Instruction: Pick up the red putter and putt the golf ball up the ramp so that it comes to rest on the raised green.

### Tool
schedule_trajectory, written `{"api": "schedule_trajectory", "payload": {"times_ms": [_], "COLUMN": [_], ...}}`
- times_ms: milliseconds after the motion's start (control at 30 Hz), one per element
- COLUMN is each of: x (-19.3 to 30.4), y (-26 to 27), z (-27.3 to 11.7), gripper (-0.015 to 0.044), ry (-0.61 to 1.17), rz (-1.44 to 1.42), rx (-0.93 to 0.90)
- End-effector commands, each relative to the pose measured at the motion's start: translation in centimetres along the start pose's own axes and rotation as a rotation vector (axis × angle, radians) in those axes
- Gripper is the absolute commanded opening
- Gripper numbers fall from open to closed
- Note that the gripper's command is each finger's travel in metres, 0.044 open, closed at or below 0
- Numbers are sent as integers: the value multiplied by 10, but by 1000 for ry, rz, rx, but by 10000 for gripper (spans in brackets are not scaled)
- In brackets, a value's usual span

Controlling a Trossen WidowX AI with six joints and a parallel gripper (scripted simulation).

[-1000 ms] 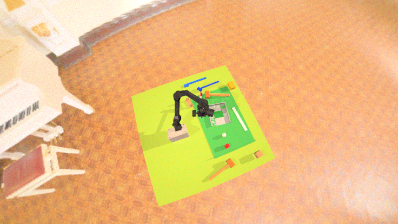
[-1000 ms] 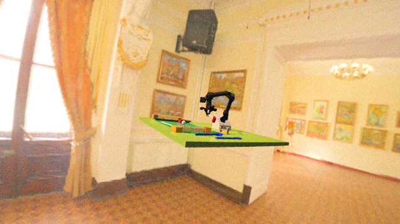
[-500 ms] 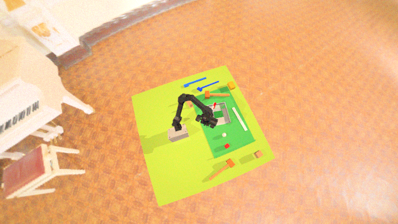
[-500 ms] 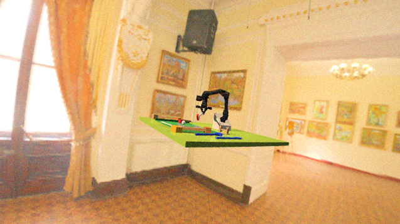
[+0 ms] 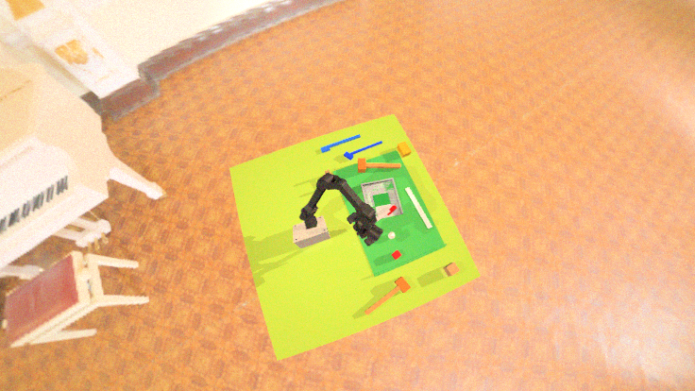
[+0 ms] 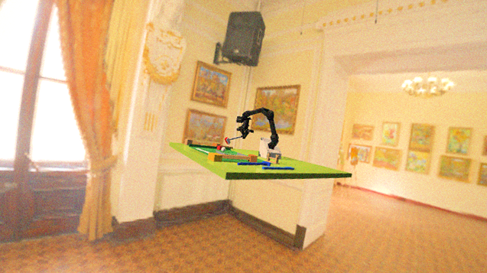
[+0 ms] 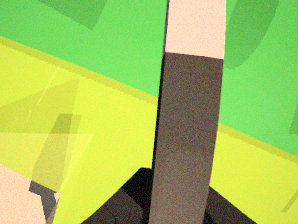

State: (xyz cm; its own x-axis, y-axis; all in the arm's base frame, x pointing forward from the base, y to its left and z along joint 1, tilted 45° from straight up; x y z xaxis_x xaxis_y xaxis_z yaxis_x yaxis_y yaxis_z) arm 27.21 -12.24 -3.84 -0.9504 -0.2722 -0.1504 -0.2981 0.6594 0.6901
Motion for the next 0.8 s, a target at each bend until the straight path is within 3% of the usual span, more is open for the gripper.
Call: {"api": "schedule_trajectory", "payload": {"times_ms": [0, 367, 767], "x": [13, 57, 60], "y": [-22, -79, -83], "z": [0, 7, 34], "gripper": [0, 0, 0], "ry": [4, 11, 11], "rz": [115, 441, 460], "rx": [10, 20, 20]}}
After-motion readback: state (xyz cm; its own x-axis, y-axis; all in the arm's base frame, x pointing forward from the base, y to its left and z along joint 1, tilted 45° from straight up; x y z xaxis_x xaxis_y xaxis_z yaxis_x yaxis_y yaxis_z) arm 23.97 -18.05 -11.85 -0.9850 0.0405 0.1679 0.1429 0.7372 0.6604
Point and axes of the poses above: the point midway between the two fingers, 35 mm back from their tips, its own z axis out along the fingers, its own y axis across the jaws, x = y × z, the point moved 1 cm from there along -z, back along the fingers, and after that the axes turned 7 degrees about z, right-handed, at the moved point
